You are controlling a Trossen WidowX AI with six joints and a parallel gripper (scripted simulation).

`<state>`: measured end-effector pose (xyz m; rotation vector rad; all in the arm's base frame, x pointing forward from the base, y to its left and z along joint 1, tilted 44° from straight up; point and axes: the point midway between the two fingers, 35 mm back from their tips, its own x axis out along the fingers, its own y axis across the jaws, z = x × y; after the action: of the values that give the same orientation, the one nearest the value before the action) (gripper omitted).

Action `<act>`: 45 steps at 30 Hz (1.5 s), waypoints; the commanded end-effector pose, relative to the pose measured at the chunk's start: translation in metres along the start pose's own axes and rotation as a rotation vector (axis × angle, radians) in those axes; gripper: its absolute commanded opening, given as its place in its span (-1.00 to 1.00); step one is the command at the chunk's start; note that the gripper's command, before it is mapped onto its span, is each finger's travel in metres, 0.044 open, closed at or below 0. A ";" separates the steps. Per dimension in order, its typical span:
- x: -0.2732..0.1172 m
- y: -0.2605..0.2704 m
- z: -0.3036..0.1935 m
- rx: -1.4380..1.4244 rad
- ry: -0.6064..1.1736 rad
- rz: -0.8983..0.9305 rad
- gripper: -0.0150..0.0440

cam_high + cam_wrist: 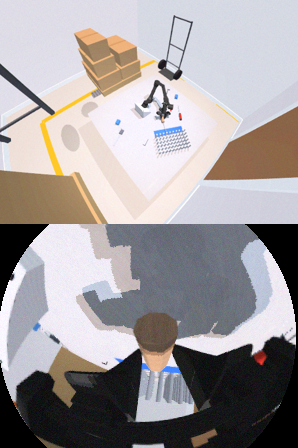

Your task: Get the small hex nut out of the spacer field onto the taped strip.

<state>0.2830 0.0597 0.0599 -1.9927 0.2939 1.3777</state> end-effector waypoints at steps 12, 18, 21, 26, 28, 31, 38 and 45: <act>-0.005 0.001 0.008 0.003 0.001 0.002 -0.49; -0.007 0.002 0.006 0.003 0.001 0.002 -0.49; -0.009 0.002 0.004 0.003 0.001 0.002 -0.49; -0.011 0.002 0.001 0.002 0.002 0.001 -0.49; -0.012 0.002 0.000 0.001 0.002 0.001 -0.49; -0.014 0.003 -0.002 0.001 0.002 0.001 -0.49; -0.018 0.003 -0.006 -0.001 0.003 0.000 -0.49; -0.021 0.004 -0.006 -0.001 0.004 0.000 -0.49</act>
<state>0.2752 0.0501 0.0728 -1.9877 0.2983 1.3889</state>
